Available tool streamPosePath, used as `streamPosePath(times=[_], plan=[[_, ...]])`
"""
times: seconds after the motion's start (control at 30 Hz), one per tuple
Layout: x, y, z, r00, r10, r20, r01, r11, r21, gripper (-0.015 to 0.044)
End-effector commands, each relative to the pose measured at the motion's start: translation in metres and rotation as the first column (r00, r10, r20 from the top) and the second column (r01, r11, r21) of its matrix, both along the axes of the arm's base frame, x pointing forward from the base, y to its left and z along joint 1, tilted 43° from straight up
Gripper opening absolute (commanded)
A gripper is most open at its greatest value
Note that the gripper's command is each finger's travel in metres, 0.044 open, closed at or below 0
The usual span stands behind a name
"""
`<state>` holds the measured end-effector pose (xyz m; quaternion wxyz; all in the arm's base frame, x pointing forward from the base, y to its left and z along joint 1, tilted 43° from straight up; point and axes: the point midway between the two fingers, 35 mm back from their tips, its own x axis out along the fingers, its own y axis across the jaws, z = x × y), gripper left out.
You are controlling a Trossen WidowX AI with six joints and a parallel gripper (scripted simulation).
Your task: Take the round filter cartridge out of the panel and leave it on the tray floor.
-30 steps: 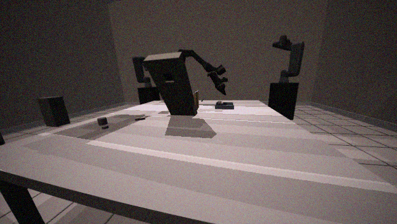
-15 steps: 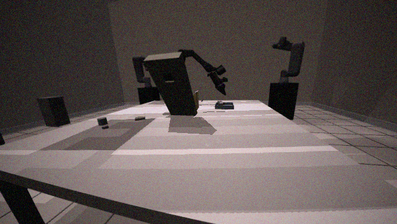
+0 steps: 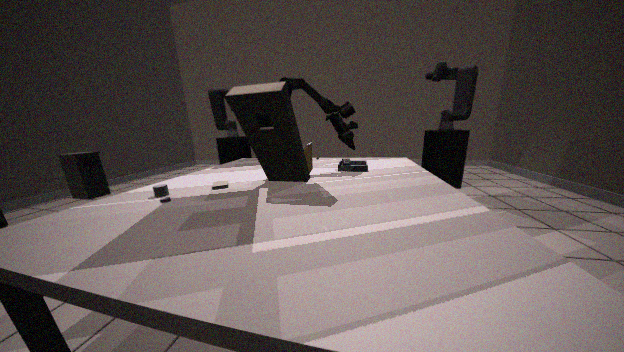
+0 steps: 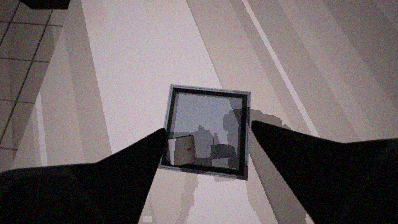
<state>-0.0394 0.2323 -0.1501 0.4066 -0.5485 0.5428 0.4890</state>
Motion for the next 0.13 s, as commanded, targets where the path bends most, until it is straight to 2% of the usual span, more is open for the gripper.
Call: streamPosePath(times=[0.0,0.1], plan=[[0.0,-0.0008,-0.0001,1.0,0.0,0.0,0.0,1.0,-0.001,0.044],[0.0,-0.0008,-0.0001,1.0,0.0,0.0,0.0,1.0,-0.001,0.044]])
